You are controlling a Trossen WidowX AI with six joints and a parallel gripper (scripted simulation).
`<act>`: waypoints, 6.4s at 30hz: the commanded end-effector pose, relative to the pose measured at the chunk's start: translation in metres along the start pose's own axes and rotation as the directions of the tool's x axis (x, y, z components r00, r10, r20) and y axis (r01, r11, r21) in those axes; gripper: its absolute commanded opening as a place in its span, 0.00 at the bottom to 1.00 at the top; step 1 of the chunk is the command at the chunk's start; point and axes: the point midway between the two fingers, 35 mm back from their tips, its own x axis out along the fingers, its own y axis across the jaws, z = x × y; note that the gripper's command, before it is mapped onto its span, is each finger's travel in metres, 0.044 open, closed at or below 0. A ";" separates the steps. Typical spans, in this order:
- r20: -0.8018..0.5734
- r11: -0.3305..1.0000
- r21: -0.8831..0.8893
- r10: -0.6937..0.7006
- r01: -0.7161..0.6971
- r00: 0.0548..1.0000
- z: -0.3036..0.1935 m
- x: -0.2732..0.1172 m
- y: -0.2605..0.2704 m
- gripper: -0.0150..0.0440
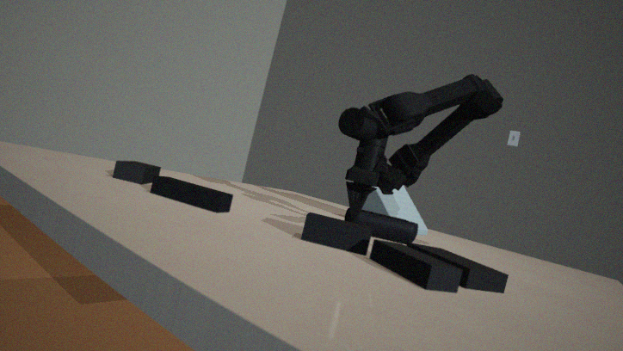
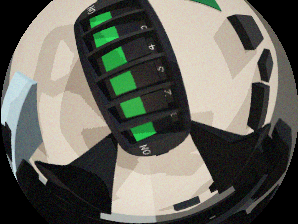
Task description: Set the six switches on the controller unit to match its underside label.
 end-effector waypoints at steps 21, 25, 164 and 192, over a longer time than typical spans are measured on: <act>0.011 1.000 -0.007 -0.012 0.012 1.000 0.002 0.000 -0.004 0.25; 0.011 1.000 -0.007 -0.012 0.012 1.000 0.002 0.000 -0.004 0.25; 0.057 0.954 -0.206 -0.212 0.219 0.976 0.047 0.023 0.064 0.25; 0.057 0.953 -0.206 -0.213 0.220 0.975 0.051 0.023 0.048 0.25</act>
